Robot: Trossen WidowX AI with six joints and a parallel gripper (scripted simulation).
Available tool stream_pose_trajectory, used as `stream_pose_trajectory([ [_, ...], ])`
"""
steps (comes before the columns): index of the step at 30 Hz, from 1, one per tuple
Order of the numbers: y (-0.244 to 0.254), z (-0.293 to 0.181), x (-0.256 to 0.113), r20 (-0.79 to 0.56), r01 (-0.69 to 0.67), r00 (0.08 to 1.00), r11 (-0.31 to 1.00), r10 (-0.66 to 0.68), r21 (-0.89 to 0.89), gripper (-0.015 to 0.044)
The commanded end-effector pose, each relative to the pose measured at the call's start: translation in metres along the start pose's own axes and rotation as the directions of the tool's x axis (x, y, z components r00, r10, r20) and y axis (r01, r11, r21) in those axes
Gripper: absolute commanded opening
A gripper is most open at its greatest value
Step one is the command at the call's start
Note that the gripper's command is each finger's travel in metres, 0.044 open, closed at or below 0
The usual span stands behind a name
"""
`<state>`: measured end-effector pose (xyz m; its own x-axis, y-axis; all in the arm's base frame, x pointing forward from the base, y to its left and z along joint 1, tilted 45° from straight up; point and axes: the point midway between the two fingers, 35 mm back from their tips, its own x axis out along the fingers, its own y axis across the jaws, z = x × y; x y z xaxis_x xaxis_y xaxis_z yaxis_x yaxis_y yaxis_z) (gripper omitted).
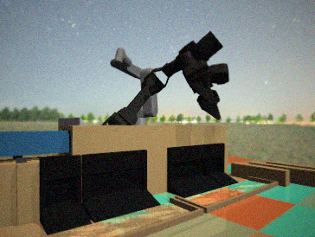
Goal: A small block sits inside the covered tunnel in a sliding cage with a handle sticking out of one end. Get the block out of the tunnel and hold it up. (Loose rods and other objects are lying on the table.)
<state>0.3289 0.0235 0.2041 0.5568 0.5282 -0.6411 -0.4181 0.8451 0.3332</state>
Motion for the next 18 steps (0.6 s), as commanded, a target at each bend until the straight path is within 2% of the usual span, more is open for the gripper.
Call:
stream_pose_trajectory([
  [1, -0.017, -0.031, -0.01, -0.061, -0.077, 0.994, 0.981, 0.089, 0.18, 0.044],
  [4, -0.021, -0.052, -0.022, -0.061, -0.148, 0.982, 0.929, 0.179, 0.34, 0.044],
  [8, -0.024, -0.074, -0.044, 0.028, -0.249, 0.956, 0.76, 0.291, 0.601, 0.044],
  [18, -0.027, -0.075, -0.045, 0.032, -0.248, 0.956, 0.744, 0.292, 0.62, 0.044],
])
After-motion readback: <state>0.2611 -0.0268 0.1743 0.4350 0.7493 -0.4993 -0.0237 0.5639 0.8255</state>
